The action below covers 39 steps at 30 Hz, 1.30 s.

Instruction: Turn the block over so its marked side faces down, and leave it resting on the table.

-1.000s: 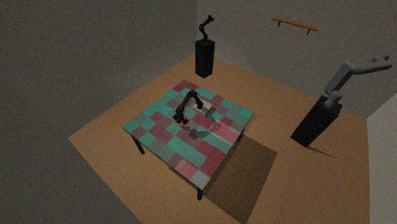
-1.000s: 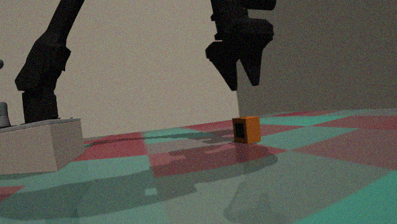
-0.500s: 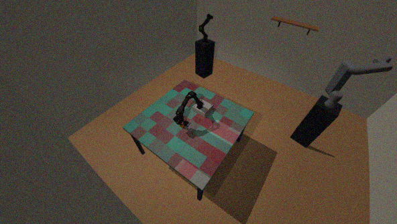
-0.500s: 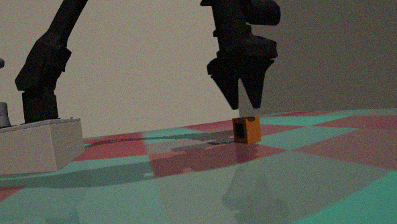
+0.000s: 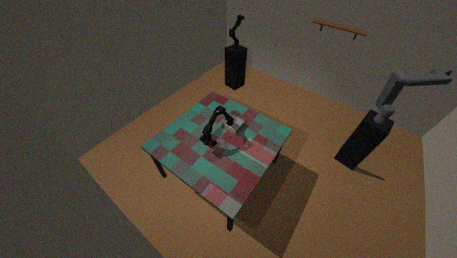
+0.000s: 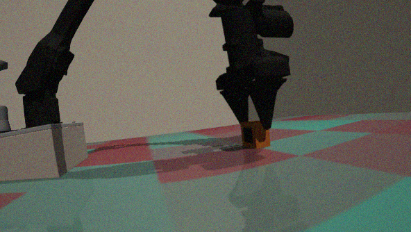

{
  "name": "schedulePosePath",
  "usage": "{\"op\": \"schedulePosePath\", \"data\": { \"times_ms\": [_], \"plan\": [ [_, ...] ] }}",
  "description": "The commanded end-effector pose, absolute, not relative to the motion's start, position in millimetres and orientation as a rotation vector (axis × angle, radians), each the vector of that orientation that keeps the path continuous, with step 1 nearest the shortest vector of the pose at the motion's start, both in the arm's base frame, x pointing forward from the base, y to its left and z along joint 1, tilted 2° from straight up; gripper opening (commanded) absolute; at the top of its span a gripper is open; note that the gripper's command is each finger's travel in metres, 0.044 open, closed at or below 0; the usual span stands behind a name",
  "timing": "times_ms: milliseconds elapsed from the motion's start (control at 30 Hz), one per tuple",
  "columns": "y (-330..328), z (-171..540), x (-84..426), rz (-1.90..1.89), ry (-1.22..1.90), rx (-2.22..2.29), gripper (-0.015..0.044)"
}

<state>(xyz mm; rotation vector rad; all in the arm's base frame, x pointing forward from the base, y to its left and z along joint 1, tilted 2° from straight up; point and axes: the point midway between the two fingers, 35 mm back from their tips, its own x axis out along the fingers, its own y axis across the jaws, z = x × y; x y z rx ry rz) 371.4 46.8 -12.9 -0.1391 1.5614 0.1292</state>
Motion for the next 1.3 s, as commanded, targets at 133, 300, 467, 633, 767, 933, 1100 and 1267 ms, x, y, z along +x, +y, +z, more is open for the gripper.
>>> {"op": "schedulePosePath", "data": {
  "times_ms": [133, 300, 467, 633, 767, 933, 1100, 1267],
  "plan": [
    [45.9, -19.4, 369.5, 0.125, 1.569, -0.141, 0.0335],
    [45.9, -19.4, 369.5, 0.125, 1.569, -0.141, 0.0263],
    [45.9, -19.4, 369.5, 0.125, 1.569, -0.141, 0.0229],
    [45.9, -19.4, 369.5, 0.125, 1.569, -0.141, 0.0196],
    [45.9, -19.4, 369.5, 0.125, 1.569, -0.141, 0.0169],
    [45.9, -18.2, 369.5, 0.125, 1.569, -0.141, 0.0116],
    [46.2, 9.4, 369.7, 0.125, 1.569, -0.141, 0.0000],
    [46.2, 9.8, 370.0, 0.126, 1.559, -0.140, 0.0000]
  ]
}}
